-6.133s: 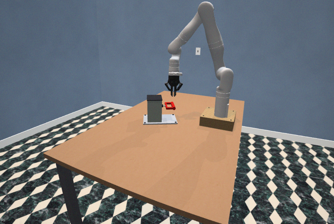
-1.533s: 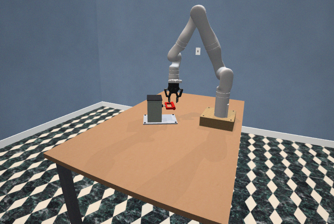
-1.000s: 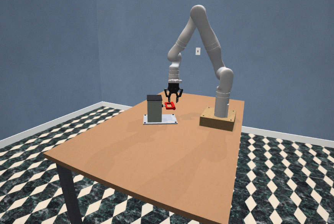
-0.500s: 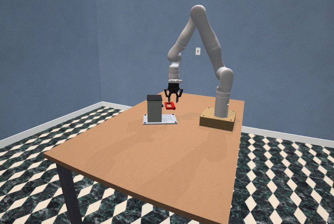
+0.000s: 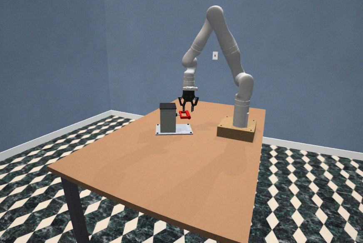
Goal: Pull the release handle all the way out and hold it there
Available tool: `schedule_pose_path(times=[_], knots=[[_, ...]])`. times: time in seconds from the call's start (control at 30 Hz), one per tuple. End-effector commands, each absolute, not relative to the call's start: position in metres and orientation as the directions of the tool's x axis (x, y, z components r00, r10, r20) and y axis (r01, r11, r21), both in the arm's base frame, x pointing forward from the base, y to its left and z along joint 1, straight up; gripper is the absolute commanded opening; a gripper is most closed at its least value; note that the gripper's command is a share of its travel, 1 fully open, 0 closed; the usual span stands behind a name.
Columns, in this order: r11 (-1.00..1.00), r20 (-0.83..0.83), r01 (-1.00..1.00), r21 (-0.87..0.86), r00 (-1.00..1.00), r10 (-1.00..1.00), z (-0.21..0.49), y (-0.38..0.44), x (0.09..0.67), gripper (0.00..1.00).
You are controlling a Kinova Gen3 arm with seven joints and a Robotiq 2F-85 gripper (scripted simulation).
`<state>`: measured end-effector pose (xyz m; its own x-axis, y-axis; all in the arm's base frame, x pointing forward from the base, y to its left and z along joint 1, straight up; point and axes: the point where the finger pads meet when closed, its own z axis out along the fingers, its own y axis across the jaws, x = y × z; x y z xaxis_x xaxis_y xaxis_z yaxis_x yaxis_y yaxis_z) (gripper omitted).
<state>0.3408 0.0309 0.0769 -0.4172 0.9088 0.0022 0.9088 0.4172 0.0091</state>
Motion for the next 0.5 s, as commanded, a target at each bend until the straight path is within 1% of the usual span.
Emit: schedule_pose_path(times=[0.0,0.47], knots=[[0.416,0.002,0.909,0.008,-0.416,0.909,0.075,0.030,0.341,0.49],[0.416,0.002,0.909,0.008,-0.416,0.909,0.062,0.030,0.341,0.49]])
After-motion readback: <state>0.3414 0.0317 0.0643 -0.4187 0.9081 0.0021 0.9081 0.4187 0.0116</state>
